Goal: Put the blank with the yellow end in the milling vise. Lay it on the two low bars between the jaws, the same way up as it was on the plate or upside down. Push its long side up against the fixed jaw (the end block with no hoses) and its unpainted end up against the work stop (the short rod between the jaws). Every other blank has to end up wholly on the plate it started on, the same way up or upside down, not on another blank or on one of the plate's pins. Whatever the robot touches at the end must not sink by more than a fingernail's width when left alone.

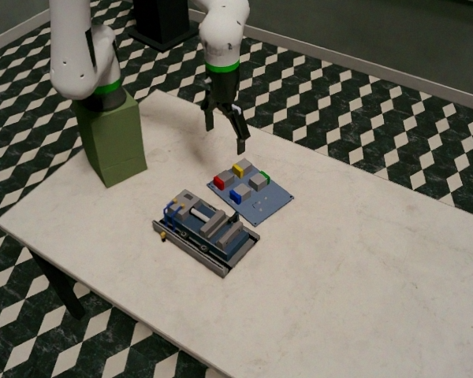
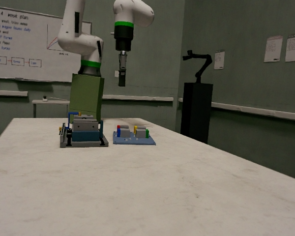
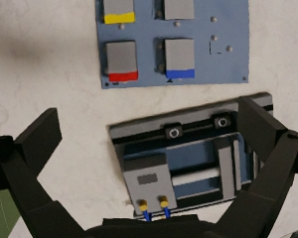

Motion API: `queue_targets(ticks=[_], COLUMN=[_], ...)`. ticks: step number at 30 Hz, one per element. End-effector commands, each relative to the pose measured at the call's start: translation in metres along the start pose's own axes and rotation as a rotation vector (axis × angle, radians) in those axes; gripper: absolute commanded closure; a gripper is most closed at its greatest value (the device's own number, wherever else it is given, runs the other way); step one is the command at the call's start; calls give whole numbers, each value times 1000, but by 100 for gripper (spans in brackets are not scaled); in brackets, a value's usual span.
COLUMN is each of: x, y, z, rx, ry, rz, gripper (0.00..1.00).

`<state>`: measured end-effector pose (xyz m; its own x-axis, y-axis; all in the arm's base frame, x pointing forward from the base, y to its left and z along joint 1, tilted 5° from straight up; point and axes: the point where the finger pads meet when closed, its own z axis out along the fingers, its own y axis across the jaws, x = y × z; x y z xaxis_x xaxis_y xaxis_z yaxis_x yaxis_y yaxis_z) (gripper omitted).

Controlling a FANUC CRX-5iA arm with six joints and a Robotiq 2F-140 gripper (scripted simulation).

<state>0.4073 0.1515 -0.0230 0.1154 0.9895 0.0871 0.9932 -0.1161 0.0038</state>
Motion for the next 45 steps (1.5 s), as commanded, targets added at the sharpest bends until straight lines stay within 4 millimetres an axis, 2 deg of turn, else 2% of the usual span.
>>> queue_targets(ticks=[1, 40, 45], x=[0, 0, 15], y=[1, 1, 2], z=[-1, -1, -14], rx=[-1, -1, -1], ry=[1, 1, 1], rz=[0, 0, 0], gripper=[0, 0, 0])
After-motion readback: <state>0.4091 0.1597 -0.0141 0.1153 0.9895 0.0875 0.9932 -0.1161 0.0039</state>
